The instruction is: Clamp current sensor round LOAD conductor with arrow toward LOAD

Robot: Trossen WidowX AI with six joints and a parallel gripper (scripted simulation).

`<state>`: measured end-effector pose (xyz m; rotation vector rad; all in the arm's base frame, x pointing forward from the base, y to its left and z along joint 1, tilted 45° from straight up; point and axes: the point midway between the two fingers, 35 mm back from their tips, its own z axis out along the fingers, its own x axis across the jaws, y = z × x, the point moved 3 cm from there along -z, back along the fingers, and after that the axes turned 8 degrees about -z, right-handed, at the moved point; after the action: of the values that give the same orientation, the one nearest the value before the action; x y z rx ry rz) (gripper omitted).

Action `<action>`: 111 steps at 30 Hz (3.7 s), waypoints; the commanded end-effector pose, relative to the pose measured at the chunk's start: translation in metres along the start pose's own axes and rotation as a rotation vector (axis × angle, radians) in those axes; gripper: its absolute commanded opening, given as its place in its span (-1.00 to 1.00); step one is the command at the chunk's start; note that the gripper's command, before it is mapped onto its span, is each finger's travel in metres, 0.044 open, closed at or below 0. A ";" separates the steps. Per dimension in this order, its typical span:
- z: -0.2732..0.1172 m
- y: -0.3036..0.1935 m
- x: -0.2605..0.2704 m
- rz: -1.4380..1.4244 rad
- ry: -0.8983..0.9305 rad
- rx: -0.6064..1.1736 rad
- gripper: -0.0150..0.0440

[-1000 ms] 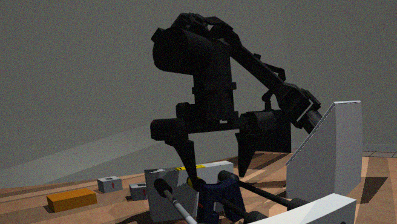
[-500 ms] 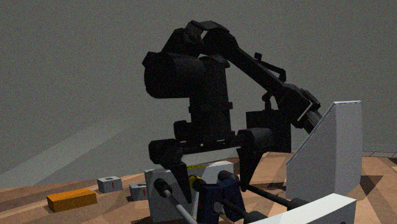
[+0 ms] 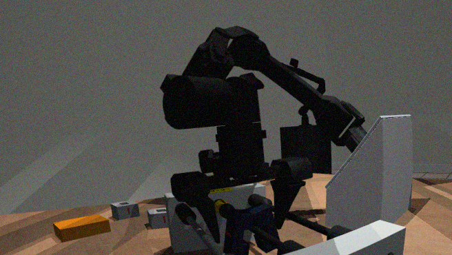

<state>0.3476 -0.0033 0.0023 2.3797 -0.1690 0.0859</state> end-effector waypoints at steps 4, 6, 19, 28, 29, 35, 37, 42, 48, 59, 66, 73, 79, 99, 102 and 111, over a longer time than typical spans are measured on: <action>0.017 -0.001 -0.003 -0.012 -0.012 -0.010 1.00; 0.020 -0.001 -0.003 -0.012 -0.012 -0.010 1.00; 0.018 0.000 -0.001 -0.002 -0.005 -0.003 0.89; 0.018 0.000 -0.001 -0.002 -0.005 -0.003 0.68; 0.018 0.000 -0.001 -0.002 -0.005 -0.003 0.66; 0.018 0.000 -0.001 -0.002 -0.005 -0.003 0.53; 0.018 0.000 -0.001 -0.002 -0.005 -0.003 0.48; 0.018 0.000 -0.001 -0.002 -0.005 -0.003 0.37; 0.018 0.000 -0.001 -0.002 -0.004 -0.003 0.17; 0.011 0.000 -0.003 -0.013 0.033 -0.016 -0.49; 0.014 -0.002 -0.004 -0.014 0.022 -0.014 -0.49; 0.014 -0.002 -0.004 -0.014 0.022 -0.014 -0.49; 0.014 -0.002 -0.004 -0.014 0.022 -0.014 0.04; 0.013 -0.002 -0.004 -0.015 0.024 -0.014 0.20; 0.013 -0.002 -0.004 -0.015 0.024 -0.014 0.10; 0.013 -0.002 -0.004 -0.015 0.024 -0.014 -0.11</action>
<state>0.3437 -0.0099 -0.0094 2.3652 -0.1390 0.1059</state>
